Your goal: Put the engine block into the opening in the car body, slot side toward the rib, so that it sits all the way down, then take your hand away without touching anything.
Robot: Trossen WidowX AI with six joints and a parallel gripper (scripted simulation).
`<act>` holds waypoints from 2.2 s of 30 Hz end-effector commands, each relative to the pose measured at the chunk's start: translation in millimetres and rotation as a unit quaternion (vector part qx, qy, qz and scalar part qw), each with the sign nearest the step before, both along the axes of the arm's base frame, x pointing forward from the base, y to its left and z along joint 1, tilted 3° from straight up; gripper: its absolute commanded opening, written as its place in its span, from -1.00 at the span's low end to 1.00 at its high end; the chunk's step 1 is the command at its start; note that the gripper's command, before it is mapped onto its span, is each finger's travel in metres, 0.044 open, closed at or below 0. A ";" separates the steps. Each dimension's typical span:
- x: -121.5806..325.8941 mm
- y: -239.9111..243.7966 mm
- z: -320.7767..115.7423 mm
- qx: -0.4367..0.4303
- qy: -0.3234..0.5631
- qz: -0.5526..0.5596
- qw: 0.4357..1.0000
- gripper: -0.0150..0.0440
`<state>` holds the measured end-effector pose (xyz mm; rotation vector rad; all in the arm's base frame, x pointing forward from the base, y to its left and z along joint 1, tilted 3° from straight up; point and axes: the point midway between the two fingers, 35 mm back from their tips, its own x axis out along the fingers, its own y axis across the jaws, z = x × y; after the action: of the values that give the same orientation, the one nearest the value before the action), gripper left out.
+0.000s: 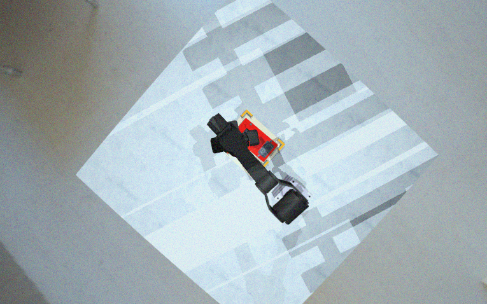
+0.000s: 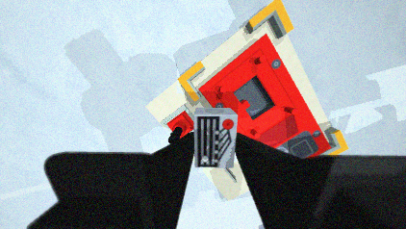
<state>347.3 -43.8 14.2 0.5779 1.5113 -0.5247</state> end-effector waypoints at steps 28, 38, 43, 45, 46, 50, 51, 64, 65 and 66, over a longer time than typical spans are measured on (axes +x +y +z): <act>-19.9 -64.7 -26.7 -0.002 -0.008 0.353 0.935 -0.05; -20.1 -64.6 -26.8 -0.002 -0.008 0.353 0.936 0.05; -20.1 -64.6 -26.8 -0.002 -0.008 0.353 0.936 0.05; -20.1 -64.6 -26.8 -0.002 -0.008 0.353 0.936 0.05; -20.1 -64.6 -26.8 -0.002 -0.008 0.353 0.936 0.05; -20.1 -64.8 -26.8 -0.002 -0.008 0.331 0.943 0.05; -20.0 -64.9 -26.8 -0.002 -0.007 0.320 0.947 0.05; -20.0 -65.3 -26.8 -0.002 -0.006 0.288 0.958 0.05; -20.0 -65.3 -26.8 -0.002 -0.006 0.295 0.956 0.05; -20.0 -65.3 -26.8 -0.002 -0.007 0.304 0.953 0.05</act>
<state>327.1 -108.5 -12.7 0.1189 1.5771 -0.0686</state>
